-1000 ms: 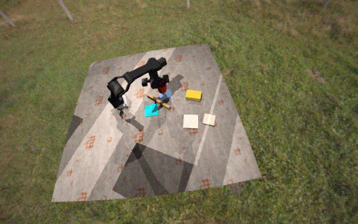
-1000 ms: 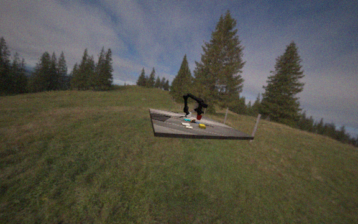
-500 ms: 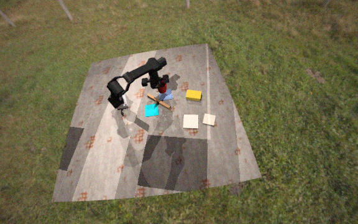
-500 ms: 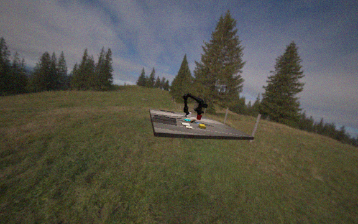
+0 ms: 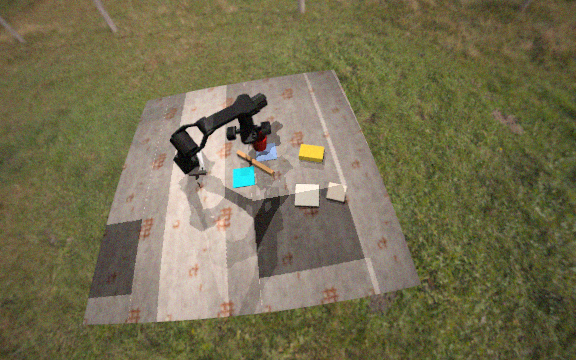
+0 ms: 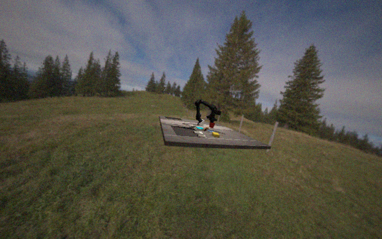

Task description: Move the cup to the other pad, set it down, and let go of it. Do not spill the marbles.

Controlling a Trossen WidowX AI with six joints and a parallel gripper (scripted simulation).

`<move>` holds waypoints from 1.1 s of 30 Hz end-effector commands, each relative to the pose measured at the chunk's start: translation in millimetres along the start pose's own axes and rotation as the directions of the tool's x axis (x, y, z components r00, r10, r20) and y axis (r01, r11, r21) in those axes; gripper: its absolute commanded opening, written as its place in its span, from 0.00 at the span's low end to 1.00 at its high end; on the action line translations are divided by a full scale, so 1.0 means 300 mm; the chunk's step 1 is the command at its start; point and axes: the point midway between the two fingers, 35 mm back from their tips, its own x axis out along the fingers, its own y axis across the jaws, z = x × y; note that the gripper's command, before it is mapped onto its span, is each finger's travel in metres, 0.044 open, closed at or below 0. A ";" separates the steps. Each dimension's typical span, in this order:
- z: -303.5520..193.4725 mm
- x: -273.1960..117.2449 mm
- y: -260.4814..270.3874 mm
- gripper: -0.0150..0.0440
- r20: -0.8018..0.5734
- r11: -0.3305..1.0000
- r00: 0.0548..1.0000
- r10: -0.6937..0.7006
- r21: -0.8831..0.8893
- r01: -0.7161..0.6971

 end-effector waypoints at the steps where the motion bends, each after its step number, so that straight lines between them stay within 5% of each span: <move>1: 0.023 -0.005 -0.016 0.25 -0.003 1.000 1.000 0.006 0.000 -0.006; 33: 0.172 -0.009 -0.139 0.25 -0.002 1.000 1.000 0.004 0.000 -0.004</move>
